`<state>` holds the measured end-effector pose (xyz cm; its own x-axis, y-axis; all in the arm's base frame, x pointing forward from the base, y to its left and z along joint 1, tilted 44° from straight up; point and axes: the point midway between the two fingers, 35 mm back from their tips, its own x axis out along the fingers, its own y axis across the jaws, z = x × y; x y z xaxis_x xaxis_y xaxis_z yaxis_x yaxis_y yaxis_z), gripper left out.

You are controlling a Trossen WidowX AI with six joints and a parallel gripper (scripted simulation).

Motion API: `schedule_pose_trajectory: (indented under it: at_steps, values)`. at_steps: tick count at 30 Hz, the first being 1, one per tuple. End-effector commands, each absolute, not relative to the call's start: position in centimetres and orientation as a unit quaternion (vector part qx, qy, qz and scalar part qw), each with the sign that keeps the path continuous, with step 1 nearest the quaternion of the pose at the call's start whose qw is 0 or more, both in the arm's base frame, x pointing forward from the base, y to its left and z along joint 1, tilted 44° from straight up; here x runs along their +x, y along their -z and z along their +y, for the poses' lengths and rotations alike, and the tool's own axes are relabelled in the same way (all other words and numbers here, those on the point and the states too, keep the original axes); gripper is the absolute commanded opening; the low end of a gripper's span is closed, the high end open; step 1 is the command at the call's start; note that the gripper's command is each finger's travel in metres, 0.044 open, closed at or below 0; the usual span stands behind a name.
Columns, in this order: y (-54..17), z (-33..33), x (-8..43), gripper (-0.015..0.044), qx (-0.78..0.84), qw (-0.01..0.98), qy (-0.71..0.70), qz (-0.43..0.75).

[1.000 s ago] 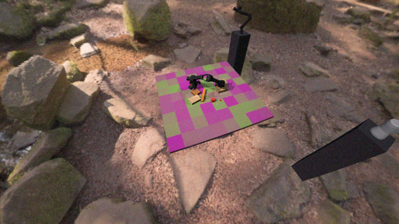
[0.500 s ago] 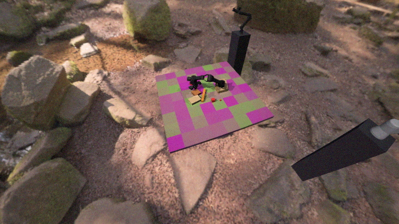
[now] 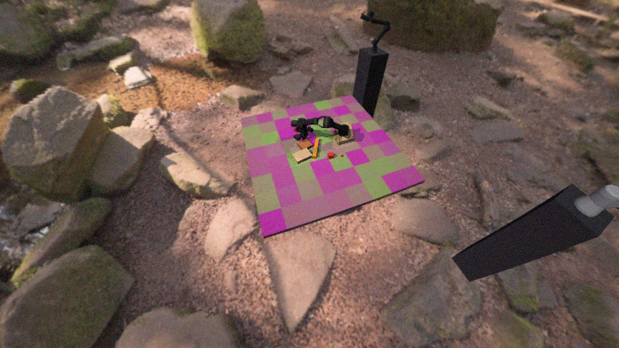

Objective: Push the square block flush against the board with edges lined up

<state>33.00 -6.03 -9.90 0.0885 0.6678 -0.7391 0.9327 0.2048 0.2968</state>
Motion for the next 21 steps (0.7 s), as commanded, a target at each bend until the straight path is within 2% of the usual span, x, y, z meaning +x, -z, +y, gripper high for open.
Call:
schedule_pose_trajectory:
  at_steps: [1, 21]
  values:
    - [9.6, -5.2, 32.8, 0.0000, 0.610, 0.410, 0.157, 0.660]
    - [11.4, -7.2, 33.9, 0.0000, 0.610, 0.410, 0.157, 0.660]
